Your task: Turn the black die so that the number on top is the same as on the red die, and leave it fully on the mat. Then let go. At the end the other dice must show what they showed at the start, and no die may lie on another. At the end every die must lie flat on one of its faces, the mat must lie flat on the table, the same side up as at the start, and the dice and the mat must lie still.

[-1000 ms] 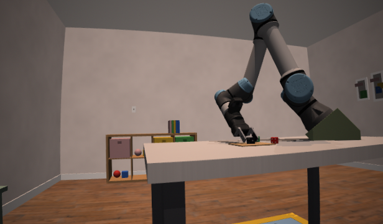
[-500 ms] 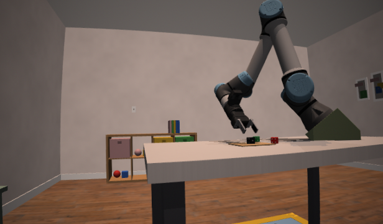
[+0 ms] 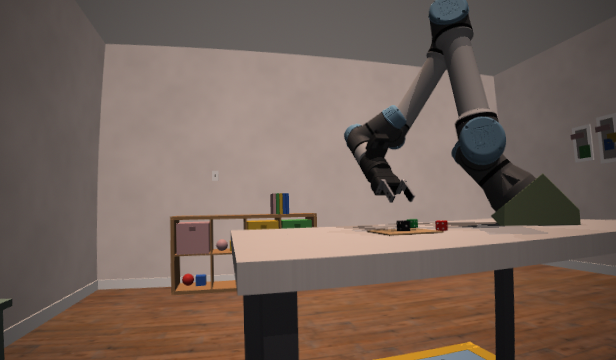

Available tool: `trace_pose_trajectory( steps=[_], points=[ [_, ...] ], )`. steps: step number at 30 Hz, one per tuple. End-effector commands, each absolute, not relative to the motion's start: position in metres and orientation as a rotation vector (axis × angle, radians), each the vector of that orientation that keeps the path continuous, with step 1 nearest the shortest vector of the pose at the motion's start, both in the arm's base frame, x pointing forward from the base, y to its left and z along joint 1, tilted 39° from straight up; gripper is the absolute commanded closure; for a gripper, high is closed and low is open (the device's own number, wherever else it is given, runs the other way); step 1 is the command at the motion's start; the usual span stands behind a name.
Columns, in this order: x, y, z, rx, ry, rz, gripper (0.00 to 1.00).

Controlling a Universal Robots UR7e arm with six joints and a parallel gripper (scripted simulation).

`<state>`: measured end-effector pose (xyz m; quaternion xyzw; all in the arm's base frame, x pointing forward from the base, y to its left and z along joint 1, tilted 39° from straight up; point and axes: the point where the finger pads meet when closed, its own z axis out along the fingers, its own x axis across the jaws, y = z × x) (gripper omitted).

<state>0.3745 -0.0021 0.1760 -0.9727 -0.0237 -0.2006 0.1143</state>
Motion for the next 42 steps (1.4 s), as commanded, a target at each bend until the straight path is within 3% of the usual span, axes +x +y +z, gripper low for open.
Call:
trace_pose_trajectory(
  steps=[1,42],
  points=[
    [0.3742,-0.0017,0.1768,-2.851,-0.070,-0.588,0.00],
    [0.3733,0.0023,0.1751,-3.137,0.016,-0.632,0.00]
  ],
)
